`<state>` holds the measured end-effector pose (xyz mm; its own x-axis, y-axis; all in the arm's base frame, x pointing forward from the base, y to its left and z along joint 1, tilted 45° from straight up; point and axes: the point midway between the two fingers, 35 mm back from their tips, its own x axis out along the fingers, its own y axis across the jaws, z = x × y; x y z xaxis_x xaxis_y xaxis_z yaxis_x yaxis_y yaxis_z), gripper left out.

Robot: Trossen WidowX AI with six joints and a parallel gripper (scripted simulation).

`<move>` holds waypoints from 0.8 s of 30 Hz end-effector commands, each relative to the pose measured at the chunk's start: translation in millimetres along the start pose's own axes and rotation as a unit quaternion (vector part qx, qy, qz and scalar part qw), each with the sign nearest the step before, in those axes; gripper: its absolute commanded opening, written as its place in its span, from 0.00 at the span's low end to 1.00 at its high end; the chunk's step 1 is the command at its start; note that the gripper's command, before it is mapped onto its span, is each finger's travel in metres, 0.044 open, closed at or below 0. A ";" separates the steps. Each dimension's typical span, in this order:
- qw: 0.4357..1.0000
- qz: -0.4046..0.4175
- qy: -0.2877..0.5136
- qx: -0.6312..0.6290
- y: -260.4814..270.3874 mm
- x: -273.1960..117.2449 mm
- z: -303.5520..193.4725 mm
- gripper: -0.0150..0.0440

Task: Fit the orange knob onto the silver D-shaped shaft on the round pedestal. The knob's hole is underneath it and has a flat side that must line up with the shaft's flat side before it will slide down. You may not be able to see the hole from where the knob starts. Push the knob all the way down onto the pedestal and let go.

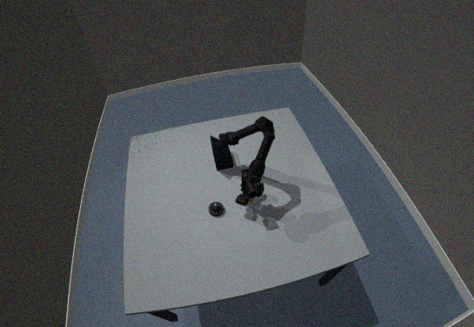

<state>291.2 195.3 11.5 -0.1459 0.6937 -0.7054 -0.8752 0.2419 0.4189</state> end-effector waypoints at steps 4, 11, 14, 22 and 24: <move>1.000 -0.004 -0.004 0.022 -1.9 -8.8 2.6 0.56; 0.990 -0.004 -0.005 0.144 -2.0 -8.8 2.6 0.56; 0.981 -0.003 -0.005 0.195 -2.0 -8.8 2.6 0.56; 0.967 -0.003 -0.005 0.255 -2.0 -8.8 2.6 0.56; 0.964 -0.003 -0.005 0.266 -2.0 -8.8 2.6 0.56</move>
<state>295.2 190.8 17.8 -0.1347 0.6959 -0.7054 -0.5412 0.5447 0.6407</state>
